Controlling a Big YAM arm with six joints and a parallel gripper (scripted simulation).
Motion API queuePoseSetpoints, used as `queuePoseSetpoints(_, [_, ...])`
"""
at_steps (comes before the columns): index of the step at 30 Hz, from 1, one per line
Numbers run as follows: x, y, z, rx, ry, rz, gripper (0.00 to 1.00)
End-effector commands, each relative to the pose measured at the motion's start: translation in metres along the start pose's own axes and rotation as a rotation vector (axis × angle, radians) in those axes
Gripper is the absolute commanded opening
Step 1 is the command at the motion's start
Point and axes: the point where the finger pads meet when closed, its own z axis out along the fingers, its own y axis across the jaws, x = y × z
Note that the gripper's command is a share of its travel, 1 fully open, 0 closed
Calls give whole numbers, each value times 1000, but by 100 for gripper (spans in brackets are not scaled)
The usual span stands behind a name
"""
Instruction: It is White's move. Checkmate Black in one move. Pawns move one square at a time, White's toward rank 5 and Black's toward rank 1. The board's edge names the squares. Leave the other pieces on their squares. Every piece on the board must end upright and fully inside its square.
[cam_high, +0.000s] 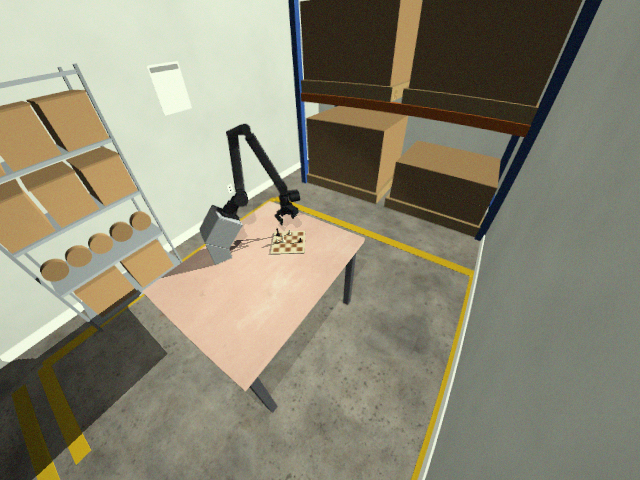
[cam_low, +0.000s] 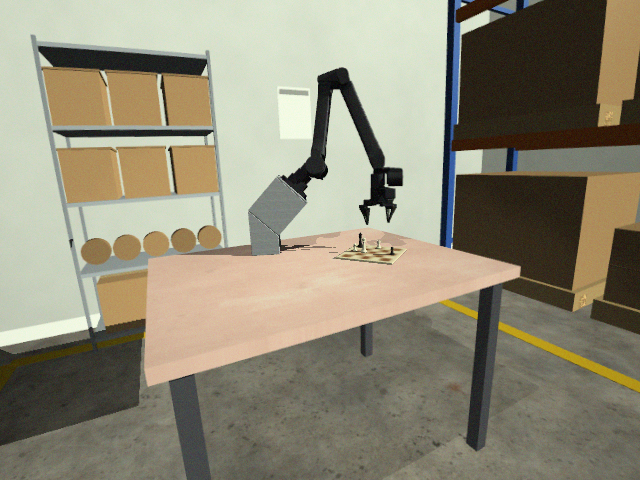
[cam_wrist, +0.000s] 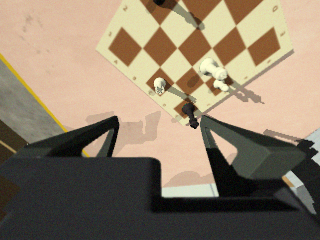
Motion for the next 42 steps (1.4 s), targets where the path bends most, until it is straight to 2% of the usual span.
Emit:
queuePoseSetpoints(1, [-7,4,-6,-8,-13,-5,100])
queuePoseSetpoints(7, [-11,15,-29,-30,-25,-12,100])
queuePoseSetpoints(15, [-12,17,-72,-34,-29,-15,100])
queuePoseSetpoints(17, [-12,17,-72,-34,-29,-15,100])
queuePoseSetpoints(23, [-11,18,-96,-36,-31,-17,100])
queuePoseSetpoints(25, [-11,18,-99,-36,-31,-18,100])
queuePoseSetpoints(26, [-11,14,-93,-15,-18,-9,100])
queuePoseSetpoints(29, [-8,5,-88,2,-8,-2,100])
queuePoseSetpoints(32, [-9,9,-90,-15,-19,-9,100])
queuePoseSetpoints(42, [-9,9,-91,-16,-20,-10,100])
